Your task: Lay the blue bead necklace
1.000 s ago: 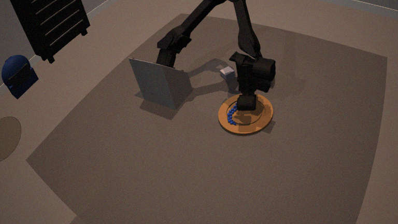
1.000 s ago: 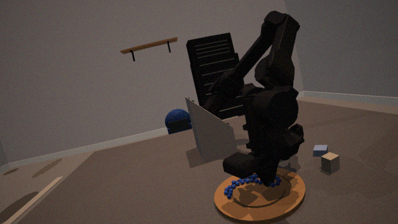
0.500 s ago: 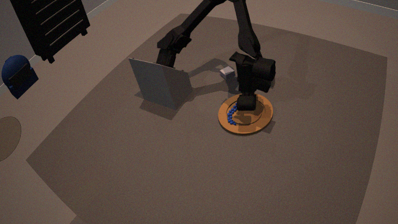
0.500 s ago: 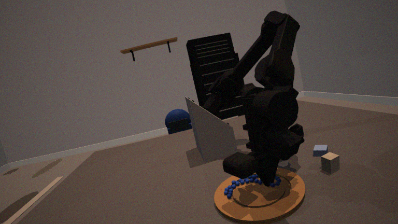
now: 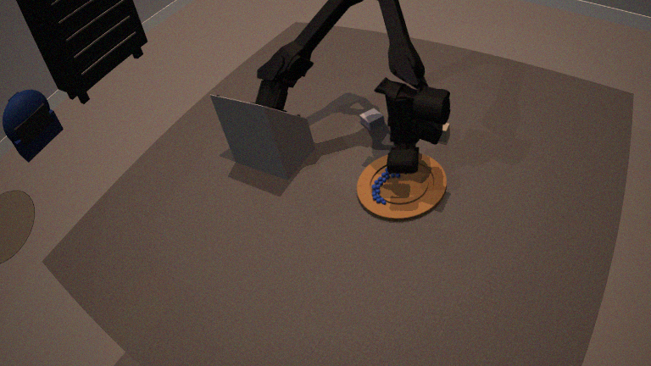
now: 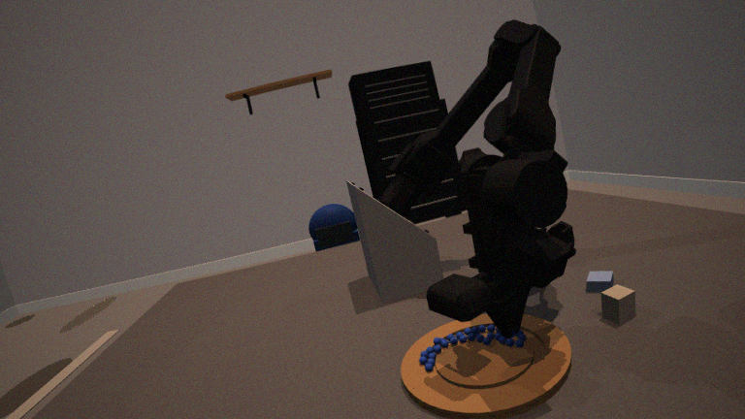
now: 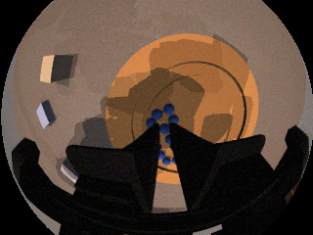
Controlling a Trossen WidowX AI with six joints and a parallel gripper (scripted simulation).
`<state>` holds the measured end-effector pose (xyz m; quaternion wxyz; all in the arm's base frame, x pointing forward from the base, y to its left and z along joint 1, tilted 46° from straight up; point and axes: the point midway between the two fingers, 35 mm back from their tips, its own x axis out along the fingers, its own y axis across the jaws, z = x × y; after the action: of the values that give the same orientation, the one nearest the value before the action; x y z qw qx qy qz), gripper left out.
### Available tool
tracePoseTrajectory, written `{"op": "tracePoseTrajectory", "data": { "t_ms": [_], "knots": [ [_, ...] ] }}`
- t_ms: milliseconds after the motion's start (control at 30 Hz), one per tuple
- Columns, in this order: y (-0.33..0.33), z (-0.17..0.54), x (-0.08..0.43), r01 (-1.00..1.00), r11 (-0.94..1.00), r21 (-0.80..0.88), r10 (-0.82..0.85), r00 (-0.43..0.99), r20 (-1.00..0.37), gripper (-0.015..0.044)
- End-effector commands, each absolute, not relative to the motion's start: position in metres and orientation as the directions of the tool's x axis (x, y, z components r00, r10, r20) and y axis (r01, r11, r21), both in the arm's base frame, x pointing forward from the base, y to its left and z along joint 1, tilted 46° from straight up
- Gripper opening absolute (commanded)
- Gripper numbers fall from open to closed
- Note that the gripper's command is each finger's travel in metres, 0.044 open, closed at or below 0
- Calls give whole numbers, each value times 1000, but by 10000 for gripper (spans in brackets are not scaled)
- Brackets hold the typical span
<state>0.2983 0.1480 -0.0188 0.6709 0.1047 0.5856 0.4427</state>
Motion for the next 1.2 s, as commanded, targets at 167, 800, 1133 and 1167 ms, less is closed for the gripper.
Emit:
{"op": "tracePoseTrajectory", "data": {
  "t_ms": [167,800,1133,1167],
  "knots": [
    [162,-2,285,-470,584,662,720,-77,-690,0],
    [164,-3,286,-472,583,662,722,-72,-688,289],
    [163,-2,285,-470,584,662,720,-77,-690,440],
    [163,-2,285,-470,584,662,720,-77,-690,440]
  ]
}}
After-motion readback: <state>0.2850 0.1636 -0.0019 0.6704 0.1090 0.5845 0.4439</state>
